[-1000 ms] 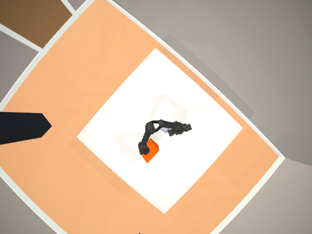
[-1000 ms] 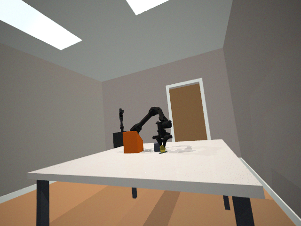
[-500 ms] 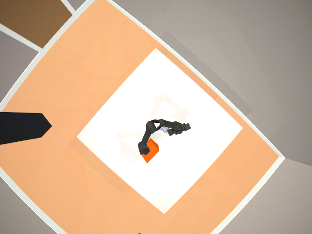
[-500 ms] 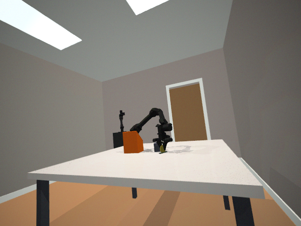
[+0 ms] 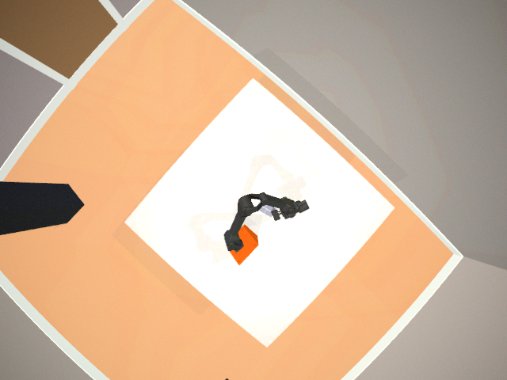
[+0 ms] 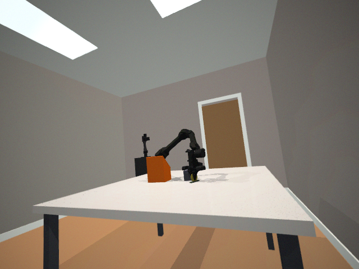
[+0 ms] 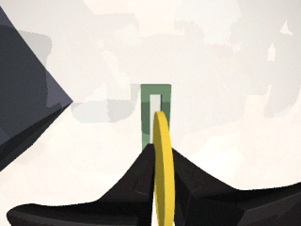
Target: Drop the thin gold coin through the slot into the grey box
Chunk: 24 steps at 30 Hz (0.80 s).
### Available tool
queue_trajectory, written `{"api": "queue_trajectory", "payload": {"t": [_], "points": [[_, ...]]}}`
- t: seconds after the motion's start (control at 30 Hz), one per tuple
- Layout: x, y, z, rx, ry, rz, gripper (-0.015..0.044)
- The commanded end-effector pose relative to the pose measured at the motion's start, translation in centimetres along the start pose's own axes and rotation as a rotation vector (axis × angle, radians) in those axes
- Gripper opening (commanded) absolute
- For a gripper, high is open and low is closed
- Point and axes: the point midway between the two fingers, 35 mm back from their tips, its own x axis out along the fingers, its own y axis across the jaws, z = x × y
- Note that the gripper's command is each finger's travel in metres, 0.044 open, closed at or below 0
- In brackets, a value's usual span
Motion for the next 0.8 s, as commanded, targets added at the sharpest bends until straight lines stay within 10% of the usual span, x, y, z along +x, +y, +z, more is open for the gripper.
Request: {"api": "queue_trajectory", "payload": {"t": [0.0, 0.77], "points": [[0.1, 0.0, 0.0, 0.004, -0.004, 0.000, 0.0000], [-4.0, -0.4, 0.0, 0.004, 0.000, -0.002, 0.0000]]}}
